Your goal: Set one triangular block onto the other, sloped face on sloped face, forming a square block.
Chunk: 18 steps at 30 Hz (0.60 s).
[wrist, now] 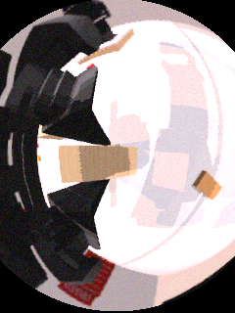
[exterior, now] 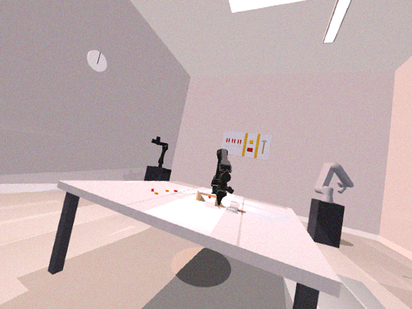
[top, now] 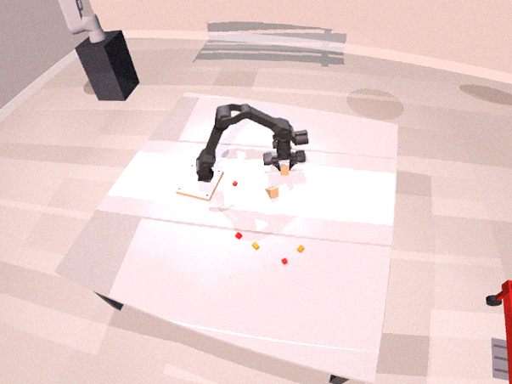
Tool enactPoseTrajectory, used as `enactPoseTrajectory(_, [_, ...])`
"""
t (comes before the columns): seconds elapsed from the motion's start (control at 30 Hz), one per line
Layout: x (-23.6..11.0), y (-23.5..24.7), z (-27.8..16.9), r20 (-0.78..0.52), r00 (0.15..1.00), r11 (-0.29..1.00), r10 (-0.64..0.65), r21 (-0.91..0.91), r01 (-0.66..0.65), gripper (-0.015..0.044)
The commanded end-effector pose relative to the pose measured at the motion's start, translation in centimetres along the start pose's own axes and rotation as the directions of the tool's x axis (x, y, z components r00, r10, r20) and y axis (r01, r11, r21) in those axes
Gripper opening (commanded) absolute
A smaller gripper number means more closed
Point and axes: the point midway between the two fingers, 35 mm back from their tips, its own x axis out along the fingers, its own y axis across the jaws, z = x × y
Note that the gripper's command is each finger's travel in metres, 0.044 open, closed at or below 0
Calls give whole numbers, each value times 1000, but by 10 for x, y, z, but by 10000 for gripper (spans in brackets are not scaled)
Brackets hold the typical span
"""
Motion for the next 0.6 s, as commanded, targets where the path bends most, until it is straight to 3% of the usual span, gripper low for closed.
enactPoseTrajectory(0.0, [0,0,0,0,1000,1000,-1,0,1,289])
enactPoseTrajectory(0.2, [0,0,0,0,1000,1000,-1,0,1,440])
enactPoseTrajectory(0.43, [-2,0,0,0,1000,1000,-1,0,1,440])
enactPoseTrajectory(0.57, [-48,-2,0,0,1000,1000,0,0,0,440])
